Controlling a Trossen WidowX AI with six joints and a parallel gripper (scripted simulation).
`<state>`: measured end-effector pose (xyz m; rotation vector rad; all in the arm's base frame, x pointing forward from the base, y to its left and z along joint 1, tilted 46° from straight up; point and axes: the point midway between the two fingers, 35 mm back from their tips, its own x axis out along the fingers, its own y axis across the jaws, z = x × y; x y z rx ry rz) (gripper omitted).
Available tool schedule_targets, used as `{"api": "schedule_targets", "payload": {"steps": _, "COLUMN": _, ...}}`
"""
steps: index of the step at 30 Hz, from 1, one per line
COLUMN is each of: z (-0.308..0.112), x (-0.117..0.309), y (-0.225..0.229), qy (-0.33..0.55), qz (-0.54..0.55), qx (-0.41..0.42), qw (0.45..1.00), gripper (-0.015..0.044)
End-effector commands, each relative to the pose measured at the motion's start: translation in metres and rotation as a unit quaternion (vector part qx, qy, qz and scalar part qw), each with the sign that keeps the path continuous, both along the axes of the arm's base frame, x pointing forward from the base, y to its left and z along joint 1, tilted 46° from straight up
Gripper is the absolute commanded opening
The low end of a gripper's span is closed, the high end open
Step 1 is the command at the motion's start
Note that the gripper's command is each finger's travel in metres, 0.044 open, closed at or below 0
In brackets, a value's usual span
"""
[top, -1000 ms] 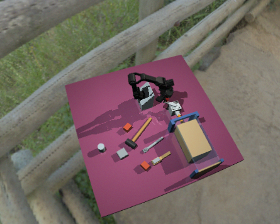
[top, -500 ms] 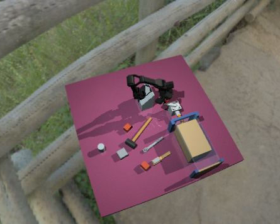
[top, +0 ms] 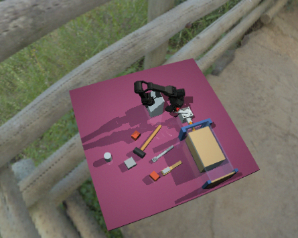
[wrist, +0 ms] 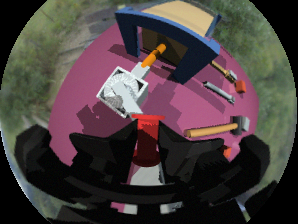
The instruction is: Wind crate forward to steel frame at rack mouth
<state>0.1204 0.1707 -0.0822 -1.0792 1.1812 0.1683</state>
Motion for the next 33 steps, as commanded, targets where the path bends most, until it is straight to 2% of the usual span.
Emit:
{"api": "schedule_targets", "payload": {"steps": 1, "z": 0.002, "x": 0.015, "y": -0.003, "qy": -0.018, "qz": 0.000, "qx": -0.005, "qw": 1.000, "gripper": 0.0000}}
{"api": "schedule_targets", "payload": {"steps": 33, "z": 0.003, "x": 0.053, "y": 0.005, "qy": -0.020, "qz": 0.000, "qx": -0.005, "qw": 1.000, "gripper": 0.0000}}
